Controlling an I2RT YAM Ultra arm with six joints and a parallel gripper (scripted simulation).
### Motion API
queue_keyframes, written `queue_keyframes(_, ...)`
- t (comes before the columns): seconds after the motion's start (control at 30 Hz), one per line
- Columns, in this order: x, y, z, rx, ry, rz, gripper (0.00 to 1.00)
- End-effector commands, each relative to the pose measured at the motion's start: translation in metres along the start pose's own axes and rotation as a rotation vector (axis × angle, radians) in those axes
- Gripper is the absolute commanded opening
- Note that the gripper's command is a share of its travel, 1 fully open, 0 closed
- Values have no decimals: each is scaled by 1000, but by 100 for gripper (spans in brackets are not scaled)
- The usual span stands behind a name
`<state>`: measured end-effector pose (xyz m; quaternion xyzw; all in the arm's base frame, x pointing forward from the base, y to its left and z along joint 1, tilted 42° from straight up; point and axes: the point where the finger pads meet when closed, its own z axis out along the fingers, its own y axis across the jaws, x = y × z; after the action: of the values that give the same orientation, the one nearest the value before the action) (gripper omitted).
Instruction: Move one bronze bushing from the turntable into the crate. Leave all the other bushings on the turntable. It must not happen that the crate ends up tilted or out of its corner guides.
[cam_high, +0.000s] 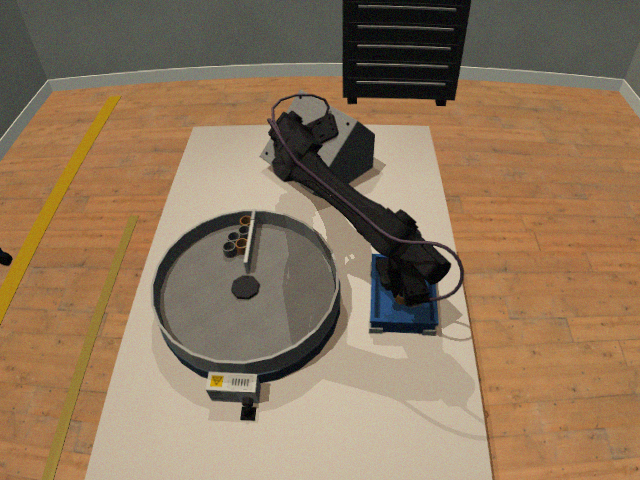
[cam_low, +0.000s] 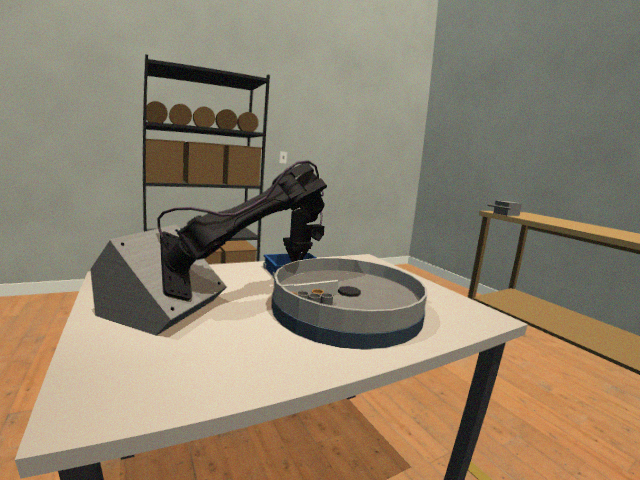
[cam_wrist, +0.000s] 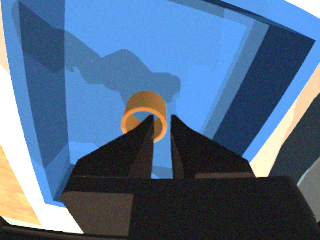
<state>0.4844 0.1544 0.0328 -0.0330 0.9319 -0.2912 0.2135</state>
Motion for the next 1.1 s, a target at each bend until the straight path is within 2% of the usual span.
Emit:
queue_keyframes(0.0, 8, 9, -1, -8, 3, -32, 14)
queue_keyframes(0.5, 9, 8, -3, -5, 8, -35, 14)
queue_keyframes(0.53, 8, 6, -6, -5, 8, -32, 14)
queue_keyframes(0.6, -7, 2, -19, -19, -24, 8, 14)
queue_keyframes(0.67, -7, 2, -19, -19, -24, 8, 14)
queue_keyframes(1.03, -7, -1, -63, -13, -33, 12, 14)
queue_keyframes(1.07, -4, 3, -63, -6, -22, 1, 14)
